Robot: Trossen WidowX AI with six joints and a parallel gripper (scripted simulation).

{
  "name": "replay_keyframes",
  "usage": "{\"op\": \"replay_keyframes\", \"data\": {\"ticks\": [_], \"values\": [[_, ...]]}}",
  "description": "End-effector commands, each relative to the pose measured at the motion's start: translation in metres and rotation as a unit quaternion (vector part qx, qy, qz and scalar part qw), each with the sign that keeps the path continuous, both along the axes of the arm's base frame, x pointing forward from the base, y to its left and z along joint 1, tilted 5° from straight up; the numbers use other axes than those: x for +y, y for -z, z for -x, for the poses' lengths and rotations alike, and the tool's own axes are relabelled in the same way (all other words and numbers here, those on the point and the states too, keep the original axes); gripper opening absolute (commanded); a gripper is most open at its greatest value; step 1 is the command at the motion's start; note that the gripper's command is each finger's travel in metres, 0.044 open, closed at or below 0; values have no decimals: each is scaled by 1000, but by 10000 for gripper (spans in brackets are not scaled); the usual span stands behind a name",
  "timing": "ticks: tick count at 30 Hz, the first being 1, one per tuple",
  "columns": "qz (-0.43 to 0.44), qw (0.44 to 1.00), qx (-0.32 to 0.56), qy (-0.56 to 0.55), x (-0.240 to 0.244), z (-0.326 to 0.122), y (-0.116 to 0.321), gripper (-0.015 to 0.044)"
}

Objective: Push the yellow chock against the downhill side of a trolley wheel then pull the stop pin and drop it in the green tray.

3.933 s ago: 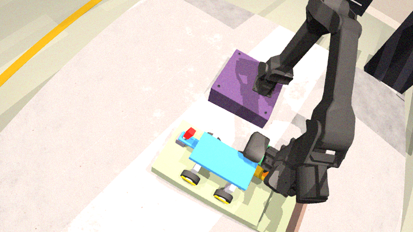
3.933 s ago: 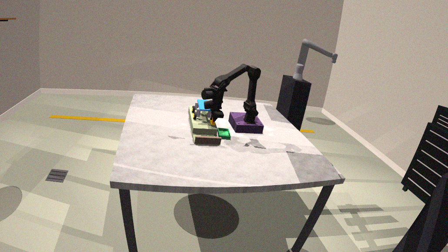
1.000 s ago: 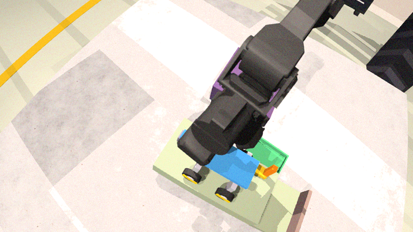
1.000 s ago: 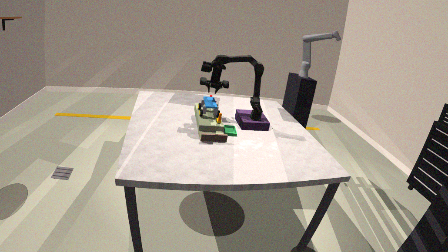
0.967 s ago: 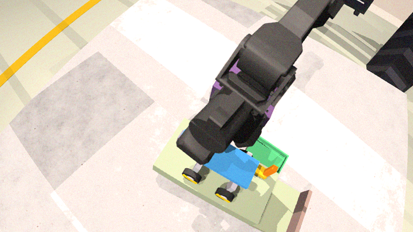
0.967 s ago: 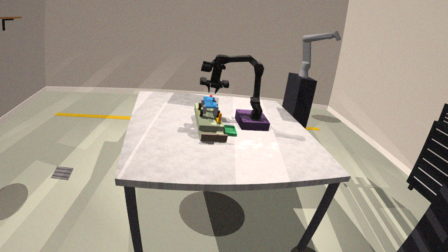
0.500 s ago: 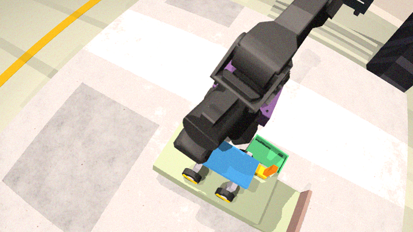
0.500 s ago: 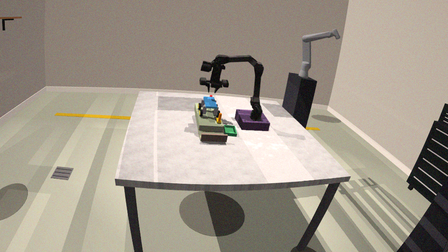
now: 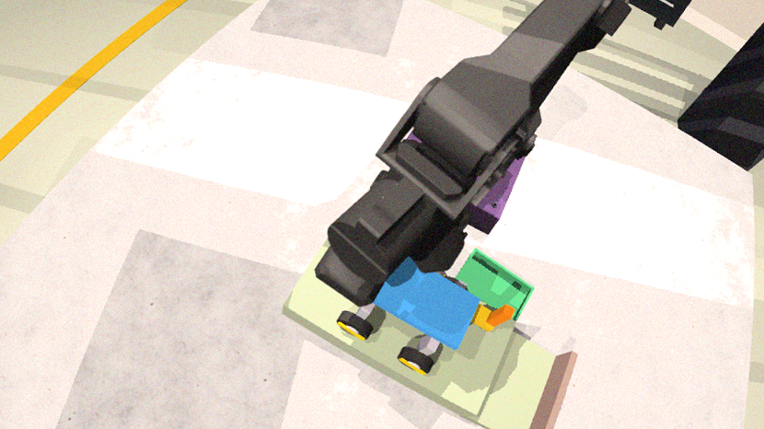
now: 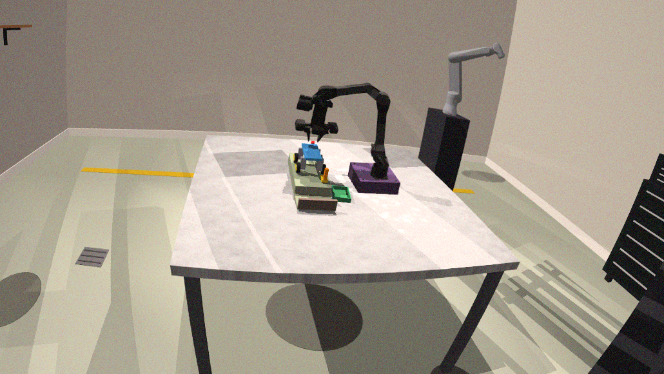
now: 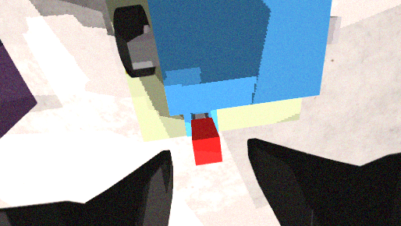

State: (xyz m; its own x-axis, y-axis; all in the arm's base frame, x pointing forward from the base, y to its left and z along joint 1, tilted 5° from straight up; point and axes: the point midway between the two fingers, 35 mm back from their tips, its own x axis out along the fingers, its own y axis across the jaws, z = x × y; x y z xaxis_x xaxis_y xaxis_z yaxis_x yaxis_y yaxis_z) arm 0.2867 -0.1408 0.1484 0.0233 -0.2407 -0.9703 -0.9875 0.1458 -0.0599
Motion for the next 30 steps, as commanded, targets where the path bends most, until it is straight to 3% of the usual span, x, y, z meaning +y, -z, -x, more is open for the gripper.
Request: {"op": "replay_keyframes", "data": {"ticks": [1,30], "values": [[1,1000,3,-3,-1,1,3,190],[1,1000,3,-3,-10,0,41,190]]}}
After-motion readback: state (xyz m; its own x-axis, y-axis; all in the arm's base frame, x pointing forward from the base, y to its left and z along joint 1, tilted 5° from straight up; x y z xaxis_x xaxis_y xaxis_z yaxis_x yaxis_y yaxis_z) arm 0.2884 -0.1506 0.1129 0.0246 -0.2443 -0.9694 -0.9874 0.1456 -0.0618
